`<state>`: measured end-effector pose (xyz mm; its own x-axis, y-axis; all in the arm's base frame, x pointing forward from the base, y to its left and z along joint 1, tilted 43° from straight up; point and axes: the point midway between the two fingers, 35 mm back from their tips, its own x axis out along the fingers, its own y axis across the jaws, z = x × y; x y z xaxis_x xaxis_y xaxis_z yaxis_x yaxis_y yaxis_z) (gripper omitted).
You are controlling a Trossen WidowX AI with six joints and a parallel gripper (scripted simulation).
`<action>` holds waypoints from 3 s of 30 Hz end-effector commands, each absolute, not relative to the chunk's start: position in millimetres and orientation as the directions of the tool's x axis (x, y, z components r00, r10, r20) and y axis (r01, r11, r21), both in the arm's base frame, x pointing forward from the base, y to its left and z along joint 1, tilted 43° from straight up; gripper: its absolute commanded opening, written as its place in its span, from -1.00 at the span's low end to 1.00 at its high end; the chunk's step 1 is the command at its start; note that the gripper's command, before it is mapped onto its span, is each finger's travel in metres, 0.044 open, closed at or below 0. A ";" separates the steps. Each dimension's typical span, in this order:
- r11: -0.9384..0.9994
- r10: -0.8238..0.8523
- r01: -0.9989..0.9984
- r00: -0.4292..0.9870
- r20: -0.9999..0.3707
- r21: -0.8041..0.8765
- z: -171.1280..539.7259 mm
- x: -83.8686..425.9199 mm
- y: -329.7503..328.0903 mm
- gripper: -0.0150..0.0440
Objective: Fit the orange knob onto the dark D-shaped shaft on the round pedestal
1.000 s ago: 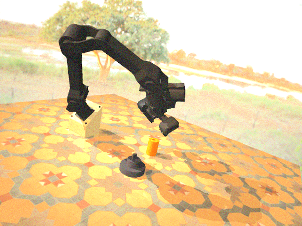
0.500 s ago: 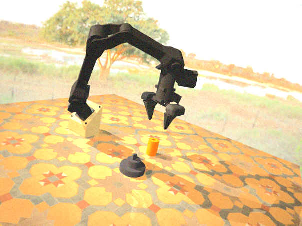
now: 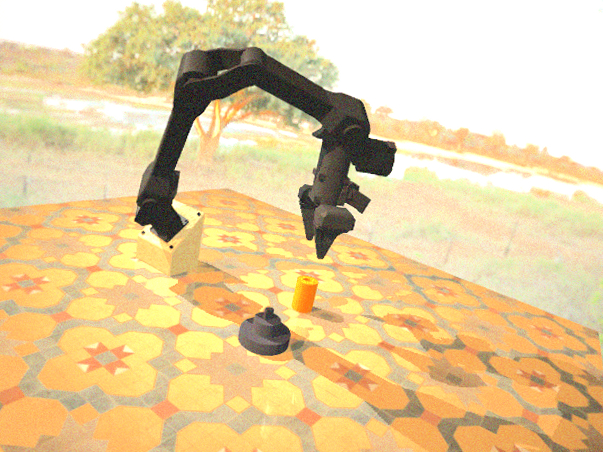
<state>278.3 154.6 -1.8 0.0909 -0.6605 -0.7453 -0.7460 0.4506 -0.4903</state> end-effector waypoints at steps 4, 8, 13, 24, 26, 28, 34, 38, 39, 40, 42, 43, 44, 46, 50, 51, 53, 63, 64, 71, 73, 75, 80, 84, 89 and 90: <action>0.744 -0.663 -0.023 0.099 -0.742 -0.667 -2.1 280.2 153.8 1.00; 0.746 -0.663 -0.006 0.099 -0.742 -0.666 -2.1 280.2 153.8 1.00; 0.746 -0.663 -0.006 0.099 -0.742 -0.666 -2.1 280.2 153.8 1.00; 0.745 -0.663 -0.006 0.099 -0.742 -0.667 -18.6 282.8 139.2 1.00; 0.745 -0.663 -0.006 0.099 -0.742 -0.667 -26.0 283.5 132.2 1.00; 0.745 -0.663 -0.006 0.099 -0.742 -0.667 -26.0 283.5 132.2 1.00; 0.745 -0.664 -0.006 0.099 -0.741 -0.667 -37.1 285.0 122.1 1.00; 0.745 -0.664 -0.006 0.099 -0.741 -0.667 -37.9 285.2 121.4 1.00; 0.745 -0.664 -0.006 0.099 -0.742 -0.667 -39.0 285.5 120.6 1.00; 0.745 -0.663 -0.006 0.100 -0.742 -0.667 -40.3 285.8 119.6 1.00; 0.745 -0.663 -0.006 0.100 -0.742 -0.667 -42.8 286.4 117.5 1.00; 0.745 -0.663 -0.006 0.100 -0.742 -0.667 -44.0 286.6 116.5 1.00; 0.745 -0.663 -0.006 0.100 -0.742 -0.667 -45.3 286.9 115.5 1.00; 0.745 -0.663 -0.006 0.100 -0.742 -0.667 -47.8 287.5 113.4 1.00; 0.745 -0.663 -0.006 0.100 -0.742 -0.667 -52.7 288.4 109.2 1.00; 0.745 -0.663 -0.006 0.100 -0.742 -0.667 -53.9 288.6 108.2 1.00; 0.745 -0.663 -0.006 0.100 -0.742 -0.667 -56.4 289.1 106.0 1.00; 0.745 -0.664 -0.006 0.099 -0.742 -0.667 -68.0 290.5 95.3 1.00; 0.745 -0.664 -0.006 0.098 -0.742 -0.667 -69.1 290.6 94.2 1.00; 0.744 -0.664 -0.005 0.099 -0.741 -0.668 -77.1 291.3 86.5 1.00; 0.744 -0.664 -0.005 0.099 -0.741 -0.668 -79.4 291.4 84.2 1.00; 0.744 -0.665 -0.005 0.100 -0.740 -0.668 -81.6 291.6 81.9 1.00; 0.743 -0.665 -0.005 0.100 -0.740 -0.669 -86.4 291.7 77.1 1.00; 0.743 -0.665 -0.005 0.100 -0.740 -0.669 -86.6 291.7 76.9 0.73; 0.743 -0.665 -0.005 0.100 -0.740 -0.669 -86.6 291.7 76.9 0.29; 0.743 -0.665 -0.005 0.100 -0.740 -0.669 -86.6 291.7 76.9 0.20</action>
<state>291.9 78.0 -86.4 0.0974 -0.6617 -0.7434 0.0012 0.7470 -0.6648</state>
